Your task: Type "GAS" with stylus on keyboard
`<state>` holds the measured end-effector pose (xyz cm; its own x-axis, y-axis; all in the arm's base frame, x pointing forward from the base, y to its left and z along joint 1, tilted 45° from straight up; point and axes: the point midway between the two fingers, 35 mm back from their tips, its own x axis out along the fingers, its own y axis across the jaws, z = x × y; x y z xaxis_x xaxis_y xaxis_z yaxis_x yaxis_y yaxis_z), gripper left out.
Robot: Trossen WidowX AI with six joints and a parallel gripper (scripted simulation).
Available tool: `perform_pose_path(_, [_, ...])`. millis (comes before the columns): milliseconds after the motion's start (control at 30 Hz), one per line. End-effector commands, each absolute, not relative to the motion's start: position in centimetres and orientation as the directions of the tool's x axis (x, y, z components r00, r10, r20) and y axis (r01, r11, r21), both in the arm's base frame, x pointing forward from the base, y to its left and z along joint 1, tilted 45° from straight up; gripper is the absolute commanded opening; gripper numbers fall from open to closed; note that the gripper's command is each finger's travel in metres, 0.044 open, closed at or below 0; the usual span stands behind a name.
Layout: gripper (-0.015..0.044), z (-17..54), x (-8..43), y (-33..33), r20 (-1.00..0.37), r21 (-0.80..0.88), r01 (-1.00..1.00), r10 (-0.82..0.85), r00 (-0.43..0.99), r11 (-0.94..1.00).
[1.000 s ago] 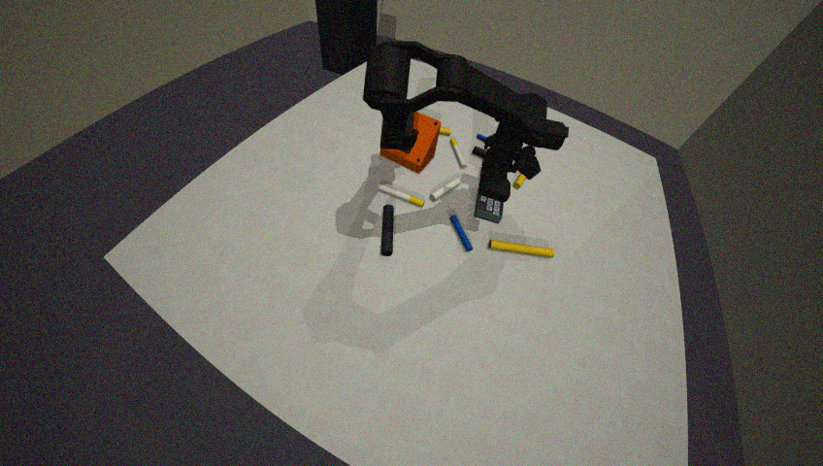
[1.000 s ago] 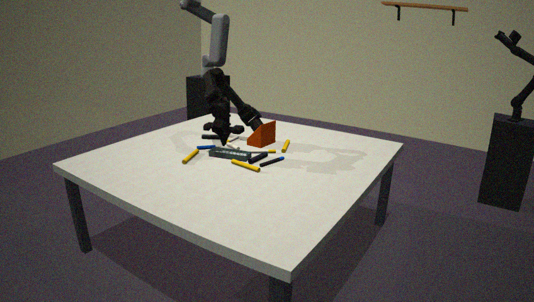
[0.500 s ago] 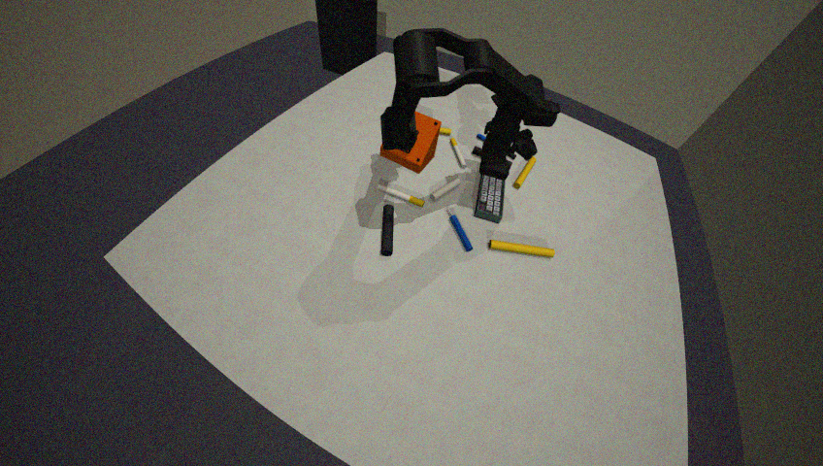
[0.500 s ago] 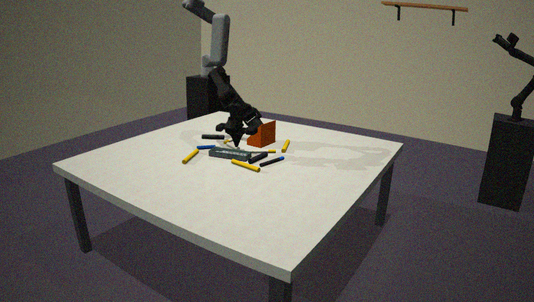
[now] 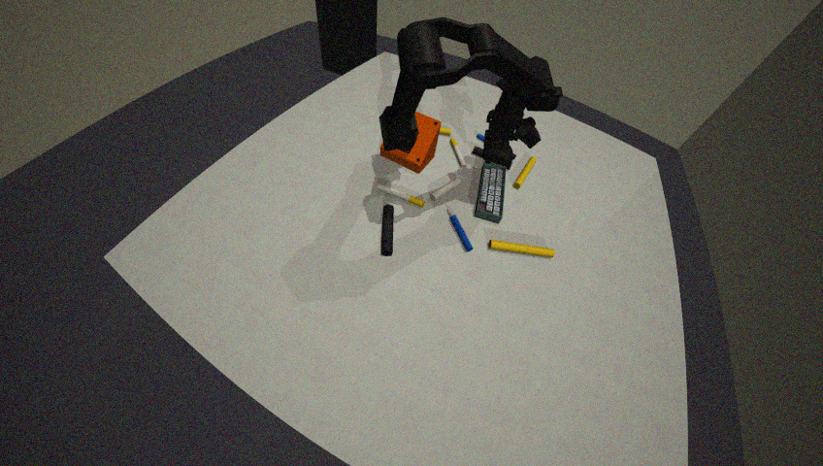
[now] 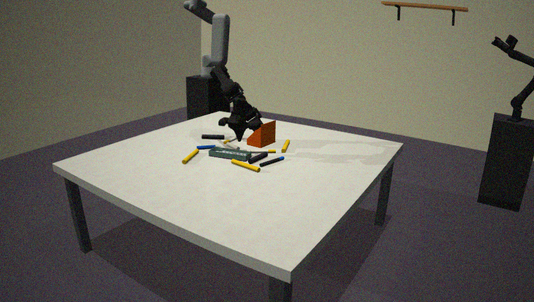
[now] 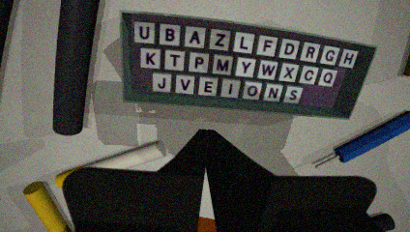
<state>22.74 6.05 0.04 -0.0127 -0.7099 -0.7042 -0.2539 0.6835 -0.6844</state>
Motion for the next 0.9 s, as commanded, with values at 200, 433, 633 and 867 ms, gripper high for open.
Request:
perform_pose_path(200, [0.0,1.78,23.09,8.21,-0.717,-0.678,-0.249,-0.697,0.017,0.691])
perform_pose_path(433, [0.0105,1.85,23.01,8.14,-0.715,-0.679,-0.248,-0.699,0.012,0.691])
perform_pose_path(633, [0.0,1.85,23.01,8.14,-0.715,-0.679,-0.248,-0.699,0.012,0.691])
perform_pose_path(867, [0.0,1.85,23.01,8.13,-0.715,-0.679,-0.248,-0.699,0.012,0.691])
